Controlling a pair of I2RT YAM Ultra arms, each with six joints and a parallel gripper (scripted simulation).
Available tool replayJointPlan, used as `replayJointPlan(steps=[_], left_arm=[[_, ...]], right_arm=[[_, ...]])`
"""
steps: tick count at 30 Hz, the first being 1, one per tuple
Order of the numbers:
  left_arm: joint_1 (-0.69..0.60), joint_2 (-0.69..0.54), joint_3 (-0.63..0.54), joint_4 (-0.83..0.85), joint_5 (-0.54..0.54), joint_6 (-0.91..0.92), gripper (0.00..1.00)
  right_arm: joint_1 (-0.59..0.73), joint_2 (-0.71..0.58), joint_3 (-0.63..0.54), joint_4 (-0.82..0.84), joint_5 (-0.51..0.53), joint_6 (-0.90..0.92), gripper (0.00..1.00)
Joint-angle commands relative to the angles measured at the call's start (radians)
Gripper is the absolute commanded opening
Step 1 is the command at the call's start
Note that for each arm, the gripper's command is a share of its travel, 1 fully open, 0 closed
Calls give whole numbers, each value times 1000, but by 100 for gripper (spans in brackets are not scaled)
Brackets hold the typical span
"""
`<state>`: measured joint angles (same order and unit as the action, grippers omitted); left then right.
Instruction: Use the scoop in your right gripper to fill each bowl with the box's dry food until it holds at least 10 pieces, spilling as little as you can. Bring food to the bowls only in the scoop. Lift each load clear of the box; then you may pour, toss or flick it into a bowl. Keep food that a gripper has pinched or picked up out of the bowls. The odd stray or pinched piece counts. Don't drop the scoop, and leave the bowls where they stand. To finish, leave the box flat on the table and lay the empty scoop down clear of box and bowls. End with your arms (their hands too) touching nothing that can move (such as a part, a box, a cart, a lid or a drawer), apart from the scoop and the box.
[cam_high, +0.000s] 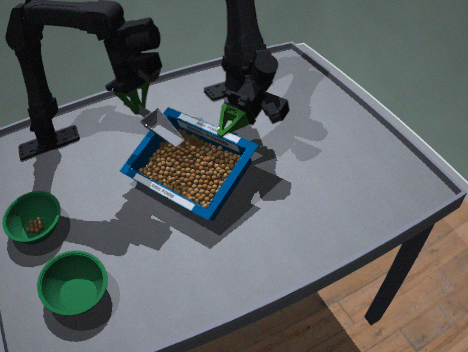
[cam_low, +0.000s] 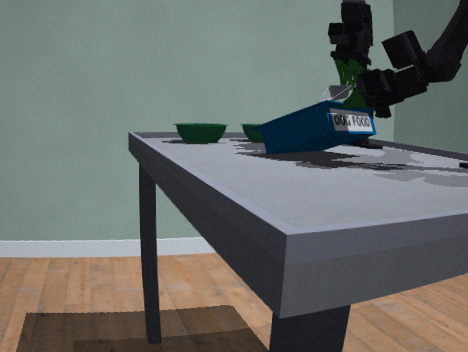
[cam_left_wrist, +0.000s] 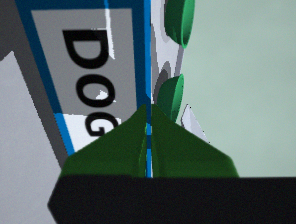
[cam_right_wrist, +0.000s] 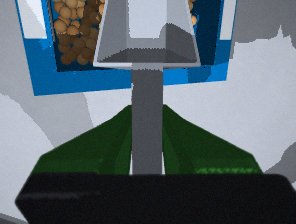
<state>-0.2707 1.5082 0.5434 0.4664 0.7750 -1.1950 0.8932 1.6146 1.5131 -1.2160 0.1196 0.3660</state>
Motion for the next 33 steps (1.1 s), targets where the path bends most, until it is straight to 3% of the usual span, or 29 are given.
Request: replayJointPlan(steps=[1, 16, 17, 23, 33], left_arm=[[-10, -53, 44, 46, 13, 38, 0], [-10, -53, 44, 46, 13, 38, 0], [-10, -53, 44, 46, 13, 38, 0], [-10, -53, 44, 46, 13, 38, 0], [-10, -53, 44, 46, 13, 38, 0]], right_arm=[[-5, -36, 14, 34, 16, 6, 0], [-5, -36, 14, 34, 16, 6, 0], [16, -36, 50, -38, 16, 16, 0], [22, -20, 73, -33, 17, 19, 0], [52, 22, 189, -172, 24, 51, 0]])
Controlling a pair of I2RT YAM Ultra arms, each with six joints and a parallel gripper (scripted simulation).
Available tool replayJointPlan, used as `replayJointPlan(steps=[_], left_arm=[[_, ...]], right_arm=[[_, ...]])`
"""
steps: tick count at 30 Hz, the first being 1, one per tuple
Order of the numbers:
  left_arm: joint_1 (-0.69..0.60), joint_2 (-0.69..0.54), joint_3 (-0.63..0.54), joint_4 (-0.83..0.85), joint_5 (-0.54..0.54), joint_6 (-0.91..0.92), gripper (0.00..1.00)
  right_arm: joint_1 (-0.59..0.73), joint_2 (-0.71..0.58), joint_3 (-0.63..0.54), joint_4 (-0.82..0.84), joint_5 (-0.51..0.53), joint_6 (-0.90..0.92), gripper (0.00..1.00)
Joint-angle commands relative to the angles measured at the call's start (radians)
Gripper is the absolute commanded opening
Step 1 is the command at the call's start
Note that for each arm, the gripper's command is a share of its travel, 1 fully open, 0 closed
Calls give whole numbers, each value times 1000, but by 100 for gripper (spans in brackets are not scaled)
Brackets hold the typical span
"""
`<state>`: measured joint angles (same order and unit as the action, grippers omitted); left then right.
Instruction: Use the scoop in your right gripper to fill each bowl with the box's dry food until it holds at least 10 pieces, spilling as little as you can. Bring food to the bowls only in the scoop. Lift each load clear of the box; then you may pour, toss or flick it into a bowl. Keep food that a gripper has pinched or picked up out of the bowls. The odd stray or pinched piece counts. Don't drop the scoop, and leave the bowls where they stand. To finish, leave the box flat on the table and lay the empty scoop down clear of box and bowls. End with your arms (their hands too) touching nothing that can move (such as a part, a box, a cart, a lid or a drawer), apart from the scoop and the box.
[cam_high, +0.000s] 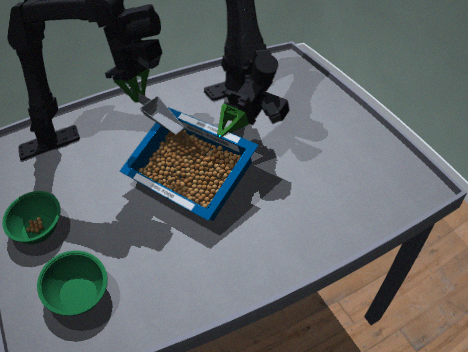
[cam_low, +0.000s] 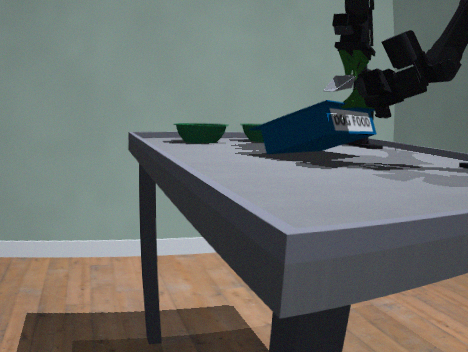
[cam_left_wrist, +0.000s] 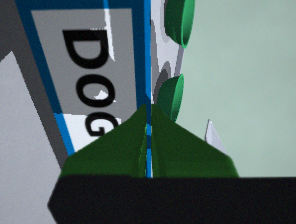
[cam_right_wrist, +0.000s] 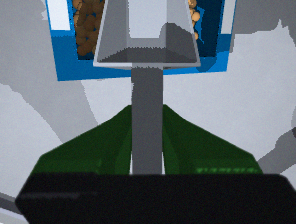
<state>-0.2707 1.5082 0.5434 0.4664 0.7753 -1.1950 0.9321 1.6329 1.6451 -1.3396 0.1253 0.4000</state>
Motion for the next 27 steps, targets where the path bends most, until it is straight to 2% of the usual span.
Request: replayJointPlan(steps=[1, 4, 7, 9, 12, 13, 15, 16, 25, 27], left_arm=[[-10, -53, 44, 46, 12, 38, 0], [-10, -53, 44, 46, 12, 38, 0], [-10, -53, 44, 46, 12, 38, 0], [-10, -53, 44, 46, 12, 38, 0], [-10, -53, 44, 46, 12, 38, 0], [-10, -53, 44, 46, 12, 38, 0], [-10, -53, 44, 46, 12, 38, 0], [-10, -53, 44, 46, 12, 38, 0], [-10, -53, 44, 46, 12, 38, 0], [-10, -53, 44, 46, 12, 38, 0]], right_arm=[[15, 5, 67, -58, 19, 19, 0], [-6, -32, 57, 11, 18, 13, 0], [2, -27, 61, -8, 17, 14, 0], [11, -37, -9, 19, 17, 14, 0], [16, -40, 21, 19, 17, 14, 0], [-18, 14, 57, 20, 19, -8, 0], [-34, 12, 40, 27, -7, -37, 0], [-47, 8, -21, 28, -18, -54, 0], [-161, 17, -41, 68, -70, -194, 0], [-188, 39, -77, 76, -84, -217, 0]])
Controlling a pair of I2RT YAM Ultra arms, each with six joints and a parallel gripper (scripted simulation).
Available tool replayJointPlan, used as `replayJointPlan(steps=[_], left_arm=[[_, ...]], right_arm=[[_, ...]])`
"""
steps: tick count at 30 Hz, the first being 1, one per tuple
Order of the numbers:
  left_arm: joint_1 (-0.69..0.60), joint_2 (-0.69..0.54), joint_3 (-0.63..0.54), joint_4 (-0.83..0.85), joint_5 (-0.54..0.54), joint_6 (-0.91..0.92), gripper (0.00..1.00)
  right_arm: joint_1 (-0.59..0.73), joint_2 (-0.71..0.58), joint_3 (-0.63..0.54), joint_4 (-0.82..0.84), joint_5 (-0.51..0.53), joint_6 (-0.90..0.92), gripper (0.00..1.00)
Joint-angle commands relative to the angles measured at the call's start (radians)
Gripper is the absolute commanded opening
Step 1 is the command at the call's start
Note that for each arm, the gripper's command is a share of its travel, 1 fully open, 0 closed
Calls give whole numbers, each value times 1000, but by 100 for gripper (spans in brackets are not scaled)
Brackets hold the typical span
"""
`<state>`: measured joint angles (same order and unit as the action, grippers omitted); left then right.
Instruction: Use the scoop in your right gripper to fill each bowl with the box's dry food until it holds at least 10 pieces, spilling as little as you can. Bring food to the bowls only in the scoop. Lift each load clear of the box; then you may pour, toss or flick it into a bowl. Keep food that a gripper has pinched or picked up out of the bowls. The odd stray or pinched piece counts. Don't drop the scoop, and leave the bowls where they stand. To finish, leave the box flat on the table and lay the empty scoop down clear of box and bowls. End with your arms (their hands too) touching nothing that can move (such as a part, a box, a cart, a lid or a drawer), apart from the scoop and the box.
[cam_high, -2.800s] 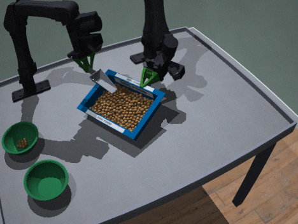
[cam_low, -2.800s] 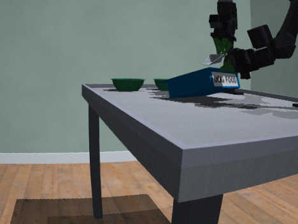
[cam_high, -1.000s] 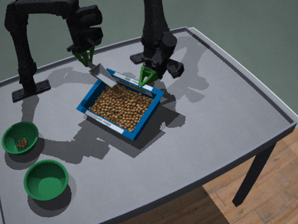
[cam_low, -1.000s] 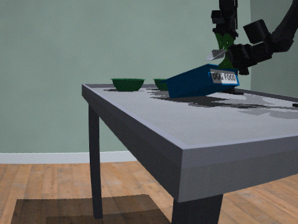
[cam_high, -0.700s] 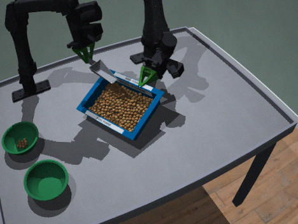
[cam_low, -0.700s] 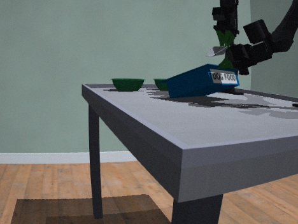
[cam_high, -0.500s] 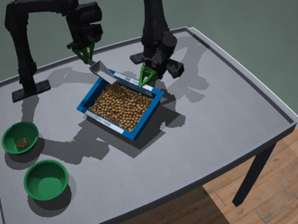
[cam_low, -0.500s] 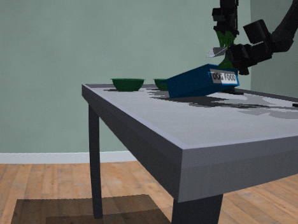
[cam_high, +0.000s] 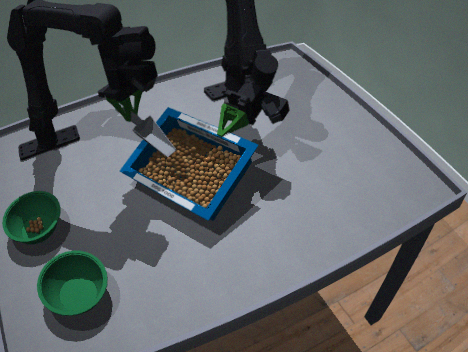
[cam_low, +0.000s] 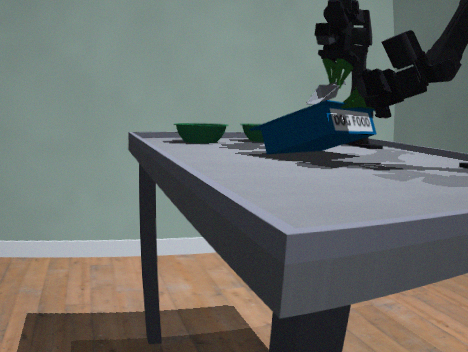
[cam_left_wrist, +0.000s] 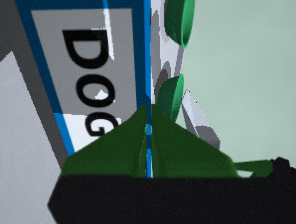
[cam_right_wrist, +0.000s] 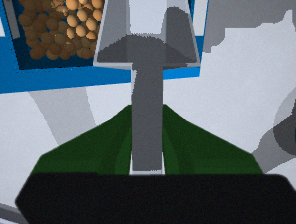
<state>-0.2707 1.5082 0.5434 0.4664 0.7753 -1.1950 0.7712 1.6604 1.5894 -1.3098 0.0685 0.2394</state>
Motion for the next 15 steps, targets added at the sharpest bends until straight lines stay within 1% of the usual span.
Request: replayJointPlan(steps=[1, 3, 5, 6, 9, 10, 12, 14, 15], left_arm=[[-10, -53, 44, 46, 12, 38, 0], [-10, -53, 44, 46, 12, 38, 0], [-10, -53, 44, 46, 12, 38, 0], [-10, -53, 44, 46, 12, 38, 0], [-10, -53, 44, 46, 12, 38, 0], [-10, -53, 44, 46, 12, 38, 0], [-10, -53, 44, 46, 12, 38, 0], [-10, -53, 44, 46, 12, 38, 0], [-10, -53, 44, 46, 12, 38, 0]], right_arm=[[-36, 16, -20, 49, -31, -62, 0], [-50, -4, -26, 48, -29, -62, 0], [-42, -26, 14, 44, -24, -43, 0], [-54, 27, -31, 41, 0, -23, 0], [-44, 0, -48, 40, -1, -23, 0], [-41, -11, -13, 28, -1, -23, 0], [-41, -20, 14, 41, -1, -23, 0], [-41, -20, 14, 41, -1, -23, 0], [-44, 6, 0, 37, -1, -27, 0]])
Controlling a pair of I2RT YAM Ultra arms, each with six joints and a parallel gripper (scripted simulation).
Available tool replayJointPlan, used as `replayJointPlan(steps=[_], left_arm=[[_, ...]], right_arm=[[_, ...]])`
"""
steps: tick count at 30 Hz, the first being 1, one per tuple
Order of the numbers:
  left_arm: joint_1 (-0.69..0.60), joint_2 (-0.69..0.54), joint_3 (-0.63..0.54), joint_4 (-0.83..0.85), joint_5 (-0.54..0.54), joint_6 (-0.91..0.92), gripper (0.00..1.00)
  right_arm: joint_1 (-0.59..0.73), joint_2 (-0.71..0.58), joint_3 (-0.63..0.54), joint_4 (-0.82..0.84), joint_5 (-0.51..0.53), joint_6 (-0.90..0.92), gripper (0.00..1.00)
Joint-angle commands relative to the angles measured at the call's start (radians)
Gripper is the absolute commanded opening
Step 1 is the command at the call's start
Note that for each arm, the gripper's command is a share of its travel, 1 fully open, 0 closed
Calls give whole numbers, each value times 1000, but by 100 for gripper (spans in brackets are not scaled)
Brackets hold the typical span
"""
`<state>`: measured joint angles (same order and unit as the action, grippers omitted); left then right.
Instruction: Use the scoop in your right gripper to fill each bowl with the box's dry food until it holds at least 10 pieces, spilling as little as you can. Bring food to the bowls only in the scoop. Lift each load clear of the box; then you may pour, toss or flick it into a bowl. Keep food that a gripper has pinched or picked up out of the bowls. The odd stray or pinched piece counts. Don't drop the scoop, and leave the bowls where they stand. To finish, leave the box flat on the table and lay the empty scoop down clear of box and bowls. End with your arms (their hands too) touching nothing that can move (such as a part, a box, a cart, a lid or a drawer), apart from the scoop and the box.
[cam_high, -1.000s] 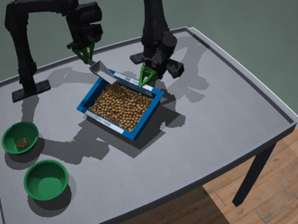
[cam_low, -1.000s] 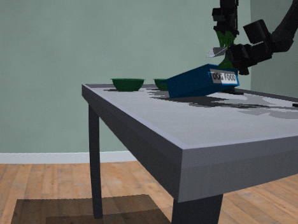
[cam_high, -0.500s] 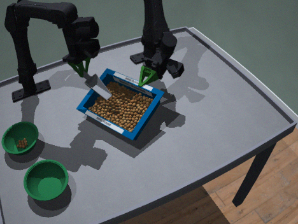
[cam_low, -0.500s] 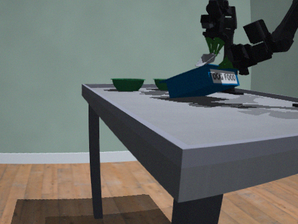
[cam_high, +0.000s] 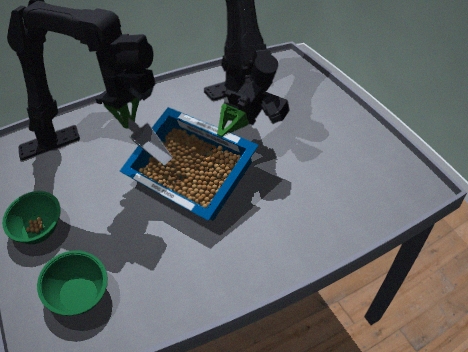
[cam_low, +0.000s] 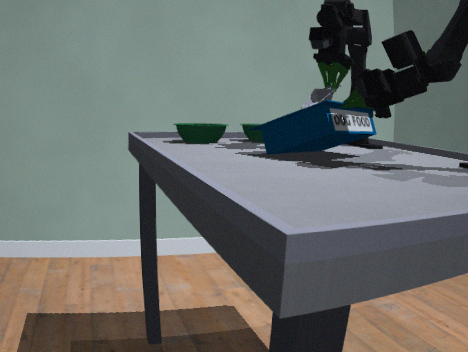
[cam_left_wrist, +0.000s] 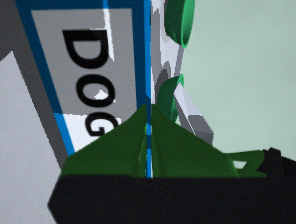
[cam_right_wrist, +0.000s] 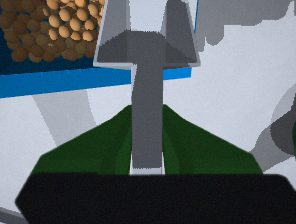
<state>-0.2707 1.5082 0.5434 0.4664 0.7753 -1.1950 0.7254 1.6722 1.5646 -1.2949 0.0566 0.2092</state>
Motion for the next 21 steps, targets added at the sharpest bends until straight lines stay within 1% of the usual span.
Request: replayJointPlan(steps=[1, 7, 11, 13, 16, 18, 21], left_arm=[[-10, -53, 44, 46, 12, 38, 0], [-10, -53, 44, 46, 12, 38, 0], [-10, -53, 44, 46, 12, 38, 0], [-10, -53, 44, 46, 12, 38, 0], [-10, -53, 44, 46, 12, 38, 0], [-10, -53, 44, 46, 12, 38, 0], [-10, -53, 44, 46, 12, 38, 0]], right_arm=[[-13, 26, 40, 25, -10, -9, 0], [-17, 42, 46, -20, -19, -13, 0], [-19, 74, 52, -21, -24, -17, 0], [-20, 87, 45, 3, -26, -18, 0], [-14, 75, 48, 15, -14, -16, 0], [-25, 103, 61, -23, -31, -21, 0], [-25, 125, 56, 0, -34, -23, 0]])
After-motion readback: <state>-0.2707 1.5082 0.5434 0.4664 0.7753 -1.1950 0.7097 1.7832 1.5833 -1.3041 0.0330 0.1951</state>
